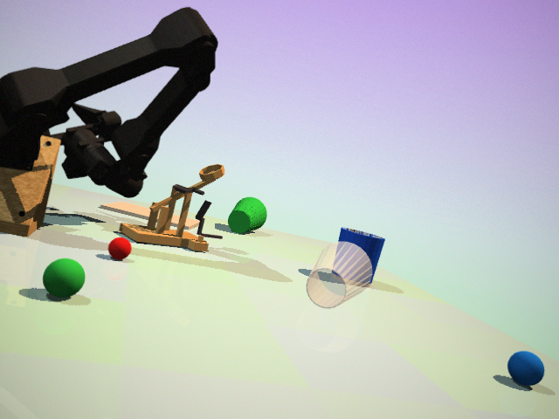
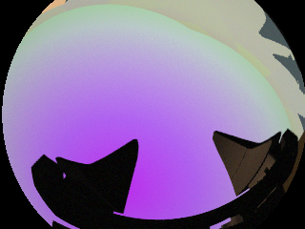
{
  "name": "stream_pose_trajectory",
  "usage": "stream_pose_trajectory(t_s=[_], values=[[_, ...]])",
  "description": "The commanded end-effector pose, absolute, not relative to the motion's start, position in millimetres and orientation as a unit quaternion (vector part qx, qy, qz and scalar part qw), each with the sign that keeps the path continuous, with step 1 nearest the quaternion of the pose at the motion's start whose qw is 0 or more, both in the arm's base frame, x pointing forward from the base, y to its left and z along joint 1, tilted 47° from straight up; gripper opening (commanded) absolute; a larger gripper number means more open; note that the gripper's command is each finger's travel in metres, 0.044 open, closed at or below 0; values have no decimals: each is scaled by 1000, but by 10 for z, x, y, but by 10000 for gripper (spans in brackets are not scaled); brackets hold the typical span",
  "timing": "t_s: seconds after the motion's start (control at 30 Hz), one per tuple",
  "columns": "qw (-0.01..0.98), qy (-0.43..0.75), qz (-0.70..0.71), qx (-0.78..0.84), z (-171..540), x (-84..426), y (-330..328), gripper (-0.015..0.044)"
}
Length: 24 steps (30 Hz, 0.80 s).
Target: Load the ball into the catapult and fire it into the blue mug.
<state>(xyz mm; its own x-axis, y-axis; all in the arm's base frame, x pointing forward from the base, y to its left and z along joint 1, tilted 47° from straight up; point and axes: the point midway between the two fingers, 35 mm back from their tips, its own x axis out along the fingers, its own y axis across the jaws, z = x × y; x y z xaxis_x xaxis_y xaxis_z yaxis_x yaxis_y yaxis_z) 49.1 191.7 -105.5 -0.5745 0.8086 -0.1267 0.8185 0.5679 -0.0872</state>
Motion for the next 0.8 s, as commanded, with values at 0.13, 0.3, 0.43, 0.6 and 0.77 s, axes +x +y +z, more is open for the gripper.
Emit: stream_pose_trajectory(t_s=[0.13,0.3,0.43,0.6,0.77], values=[[79,901,-72,421,-1150,523,1896,440],[138,919,-77,362,-1270,596,1846,440],[185,928,-80,312,-1347,677,1792,440],[241,934,-85,248,-1418,808,1710,440],[295,934,-90,180,-1452,962,1612,440]])
